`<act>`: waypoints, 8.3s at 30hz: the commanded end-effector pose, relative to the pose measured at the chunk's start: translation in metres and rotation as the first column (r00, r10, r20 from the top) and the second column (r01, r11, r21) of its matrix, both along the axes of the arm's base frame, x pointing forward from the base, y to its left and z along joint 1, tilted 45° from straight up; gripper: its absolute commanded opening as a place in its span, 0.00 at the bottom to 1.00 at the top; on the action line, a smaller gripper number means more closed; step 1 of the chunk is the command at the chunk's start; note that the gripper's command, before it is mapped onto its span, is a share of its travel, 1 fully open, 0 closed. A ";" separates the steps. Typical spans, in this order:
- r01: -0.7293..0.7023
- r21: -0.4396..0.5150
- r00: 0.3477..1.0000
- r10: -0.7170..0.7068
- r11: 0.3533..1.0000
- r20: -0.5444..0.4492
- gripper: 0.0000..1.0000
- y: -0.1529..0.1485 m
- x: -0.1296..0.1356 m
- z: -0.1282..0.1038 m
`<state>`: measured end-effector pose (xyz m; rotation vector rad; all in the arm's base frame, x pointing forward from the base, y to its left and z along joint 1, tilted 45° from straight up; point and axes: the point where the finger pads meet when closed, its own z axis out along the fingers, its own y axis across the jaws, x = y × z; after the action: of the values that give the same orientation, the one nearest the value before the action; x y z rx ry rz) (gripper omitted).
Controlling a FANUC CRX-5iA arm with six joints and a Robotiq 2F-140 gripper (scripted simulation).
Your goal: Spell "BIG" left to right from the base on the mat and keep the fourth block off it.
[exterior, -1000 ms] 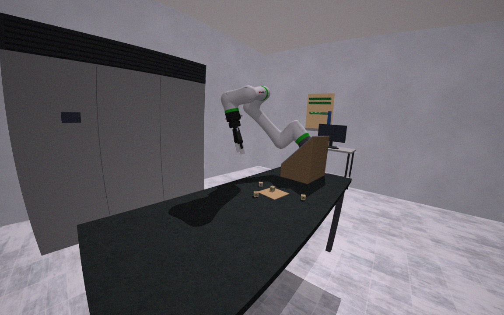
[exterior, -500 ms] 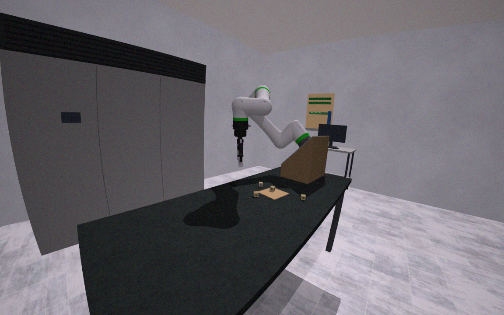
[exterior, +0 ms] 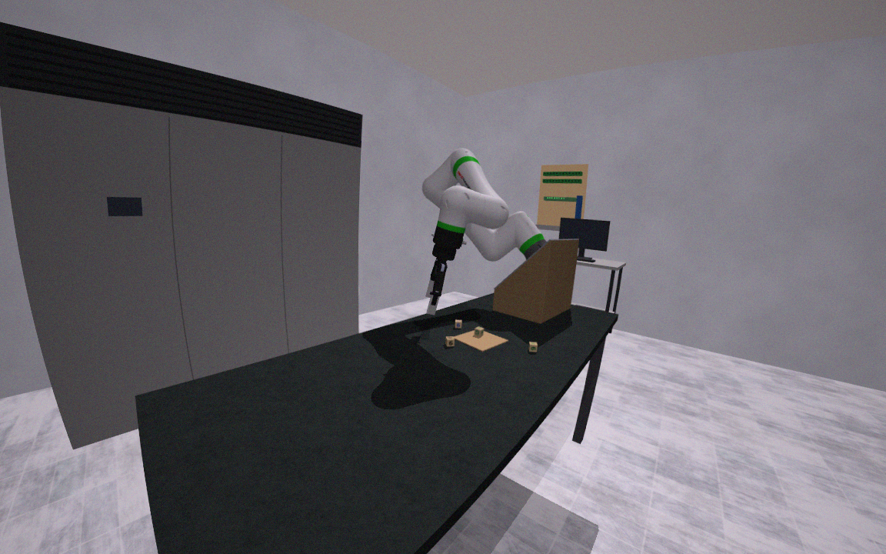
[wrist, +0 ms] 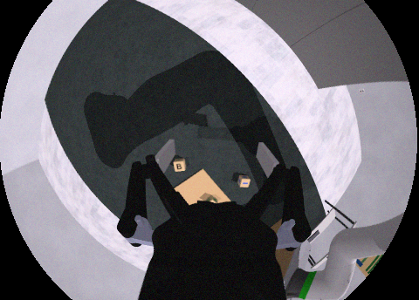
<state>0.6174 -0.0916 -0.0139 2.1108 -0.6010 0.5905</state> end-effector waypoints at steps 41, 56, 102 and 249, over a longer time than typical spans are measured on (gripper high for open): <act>-0.145 -0.011 0.983 0.145 0.989 0.110 1.00 0.045 -0.009 -0.105; -0.145 -0.011 0.983 0.145 0.989 0.110 1.00 0.045 -0.009 -0.105; -0.144 -0.012 0.983 0.144 0.990 0.110 1.00 -0.040 -0.151 -0.040; 0.227 0.938 -0.610 -0.712 0.263 0.348 1.00 0.062 -0.147 -0.081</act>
<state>0.4700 -0.0289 -0.0942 0.4699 -2.8392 1.1925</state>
